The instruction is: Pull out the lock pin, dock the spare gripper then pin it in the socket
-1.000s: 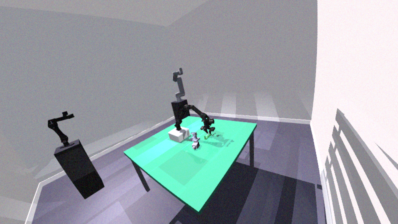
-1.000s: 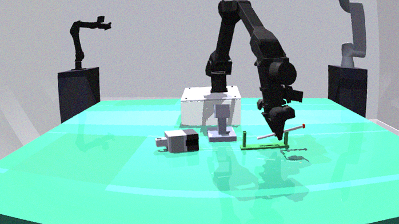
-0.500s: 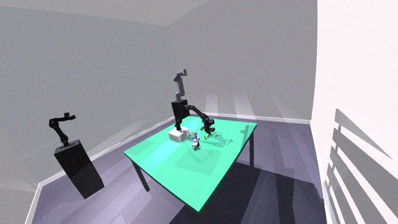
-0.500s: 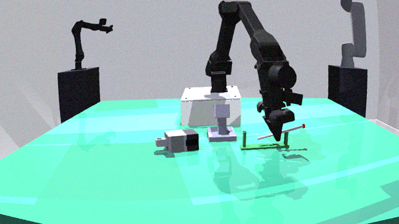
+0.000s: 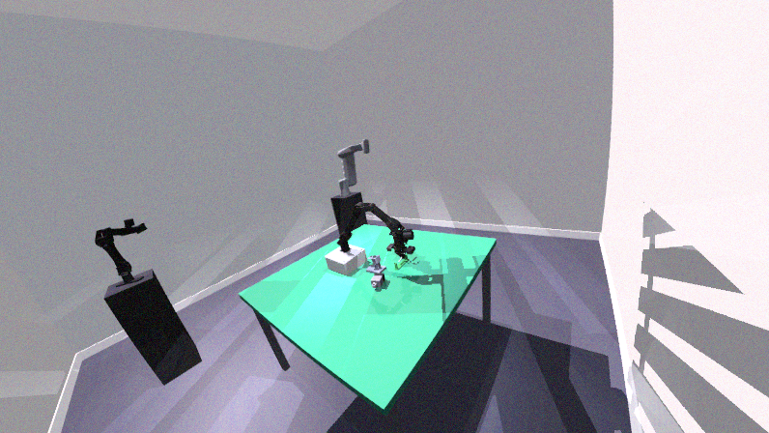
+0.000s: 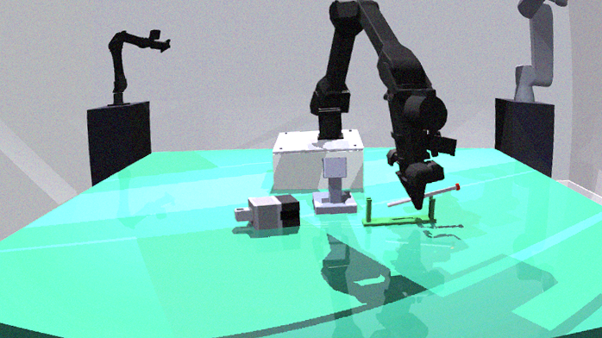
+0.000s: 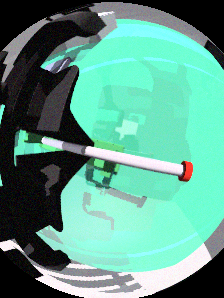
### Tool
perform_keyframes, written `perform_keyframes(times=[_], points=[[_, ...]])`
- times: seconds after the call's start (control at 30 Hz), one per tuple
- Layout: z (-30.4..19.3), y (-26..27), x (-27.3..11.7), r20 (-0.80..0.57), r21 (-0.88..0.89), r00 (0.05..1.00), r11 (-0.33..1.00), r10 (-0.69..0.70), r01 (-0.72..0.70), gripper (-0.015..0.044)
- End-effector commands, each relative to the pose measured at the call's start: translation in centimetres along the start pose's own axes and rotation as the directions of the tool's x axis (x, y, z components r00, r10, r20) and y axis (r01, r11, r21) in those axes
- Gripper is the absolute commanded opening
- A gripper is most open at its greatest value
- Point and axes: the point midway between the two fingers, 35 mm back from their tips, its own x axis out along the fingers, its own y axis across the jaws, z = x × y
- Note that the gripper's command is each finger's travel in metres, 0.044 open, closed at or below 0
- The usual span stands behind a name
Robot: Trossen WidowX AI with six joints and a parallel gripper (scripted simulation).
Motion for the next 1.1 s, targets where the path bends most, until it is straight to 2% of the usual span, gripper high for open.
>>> perform_keyframes(times=[0.0, 0.43, 0.8, 1.07], points=[[0.2, -0.1, -0.9, 0.002, 0.000, 1.000, 1.000, -0.007, 0.007, 0.0000], [0.3, 0.8, -2.4, -0.009, 0.002, 0.999, 0.999, 0.039, -0.039, 0.0000], [0.1, 1.2, -1.9, -0.013, 0.004, 0.998, 0.998, 0.058, -0.058, 0.0000], [-1.9, 0.6, -3.1, -0.014, 0.026, 0.998, 0.998, 0.058, -0.058, 0.0000]])
